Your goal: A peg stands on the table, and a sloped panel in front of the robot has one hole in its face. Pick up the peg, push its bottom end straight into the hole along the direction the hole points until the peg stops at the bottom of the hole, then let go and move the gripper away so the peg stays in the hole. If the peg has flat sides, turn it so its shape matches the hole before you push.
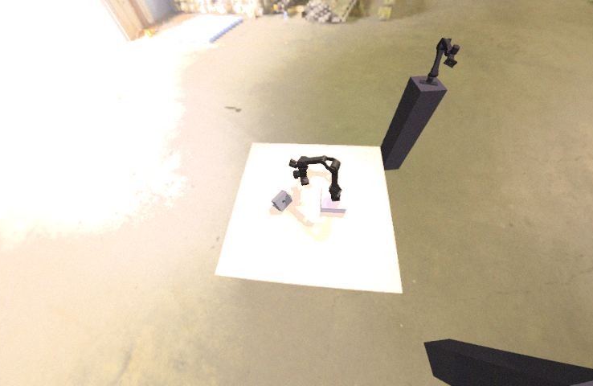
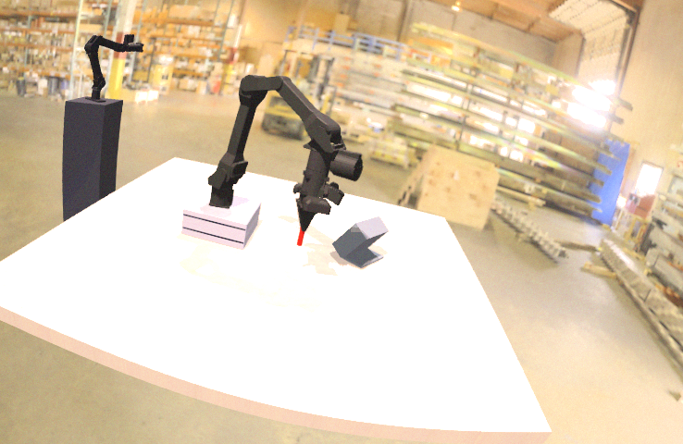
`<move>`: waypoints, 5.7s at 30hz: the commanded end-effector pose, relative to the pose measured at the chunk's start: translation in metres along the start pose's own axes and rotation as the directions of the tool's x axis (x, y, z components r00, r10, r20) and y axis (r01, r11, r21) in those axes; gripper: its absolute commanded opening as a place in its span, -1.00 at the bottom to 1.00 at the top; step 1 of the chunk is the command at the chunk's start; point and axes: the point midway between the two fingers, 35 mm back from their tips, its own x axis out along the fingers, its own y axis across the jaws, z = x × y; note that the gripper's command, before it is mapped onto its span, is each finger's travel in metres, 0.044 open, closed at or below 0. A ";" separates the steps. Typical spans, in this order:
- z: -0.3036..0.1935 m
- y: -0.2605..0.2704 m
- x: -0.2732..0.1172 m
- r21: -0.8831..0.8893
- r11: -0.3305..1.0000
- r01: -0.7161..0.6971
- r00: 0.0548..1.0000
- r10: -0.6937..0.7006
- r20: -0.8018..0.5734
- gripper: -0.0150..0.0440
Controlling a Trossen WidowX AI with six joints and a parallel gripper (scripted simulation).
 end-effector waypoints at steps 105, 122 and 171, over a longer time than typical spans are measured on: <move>0.075 0.089 -0.005 -0.691 0.646 0.325 0.924 -0.372 0.086 -0.49; 0.084 0.106 -0.008 -0.758 0.541 0.365 0.898 -0.421 0.132 -0.49; 0.102 0.162 -0.021 -0.868 0.203 0.453 0.799 -0.524 0.294 -0.49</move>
